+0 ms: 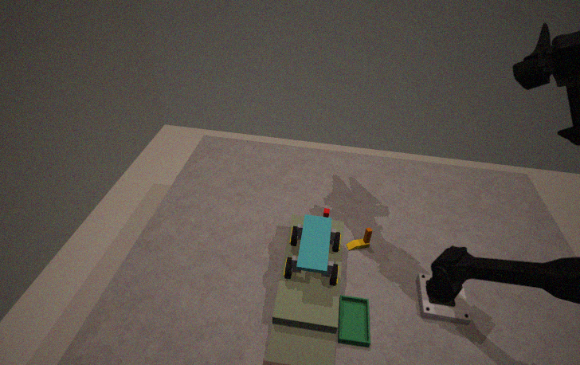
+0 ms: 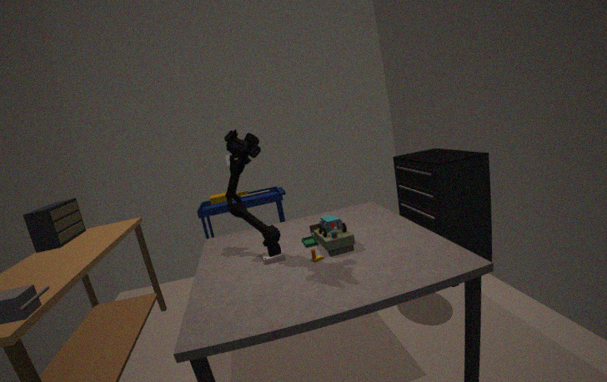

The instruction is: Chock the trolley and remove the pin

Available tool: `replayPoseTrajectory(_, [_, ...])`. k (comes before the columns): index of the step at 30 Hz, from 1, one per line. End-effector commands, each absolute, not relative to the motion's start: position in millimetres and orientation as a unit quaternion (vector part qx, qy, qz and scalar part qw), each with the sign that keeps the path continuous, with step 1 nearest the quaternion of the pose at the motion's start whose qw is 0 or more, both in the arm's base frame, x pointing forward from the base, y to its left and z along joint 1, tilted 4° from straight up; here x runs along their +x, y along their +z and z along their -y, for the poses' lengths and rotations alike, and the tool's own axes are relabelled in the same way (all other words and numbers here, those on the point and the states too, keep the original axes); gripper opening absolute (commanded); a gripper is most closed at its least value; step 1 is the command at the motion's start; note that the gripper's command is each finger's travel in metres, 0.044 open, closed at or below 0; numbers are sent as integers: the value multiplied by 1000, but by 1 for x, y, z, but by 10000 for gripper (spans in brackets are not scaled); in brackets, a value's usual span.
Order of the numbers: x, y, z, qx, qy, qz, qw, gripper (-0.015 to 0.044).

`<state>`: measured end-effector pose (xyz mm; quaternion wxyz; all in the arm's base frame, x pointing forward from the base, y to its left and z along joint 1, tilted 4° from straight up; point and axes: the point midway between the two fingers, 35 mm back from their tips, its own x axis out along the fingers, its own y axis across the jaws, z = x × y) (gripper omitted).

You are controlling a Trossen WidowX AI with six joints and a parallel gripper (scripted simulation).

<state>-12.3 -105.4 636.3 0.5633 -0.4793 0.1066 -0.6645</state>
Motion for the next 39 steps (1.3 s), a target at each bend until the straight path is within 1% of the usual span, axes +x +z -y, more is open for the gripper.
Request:
replayPoseTrajectory(1, [-9,635,107,-483,-661,-113,563,374])
replayPoseTrajectory(2, [-1,631,114,-493,-650,-130,563,348])
replayPoseTrajectory(5, [47,604,147,-546,-580,-227,560,269])
replayPoseTrajectory(8, [72,586,164,-573,-535,-276,556,190])
replayPoseTrajectory(17, [159,484,221,-660,-299,-448,525,190])
replayPoseTrajectory(25, [207,369,245,-694,-37,-533,483,190])
replayPoseTrajectory(32, [221,256,238,-679,226,-538,444,190])
replayPoseTrajectory(39, [204,155,201,-613,488,-462,416,190])
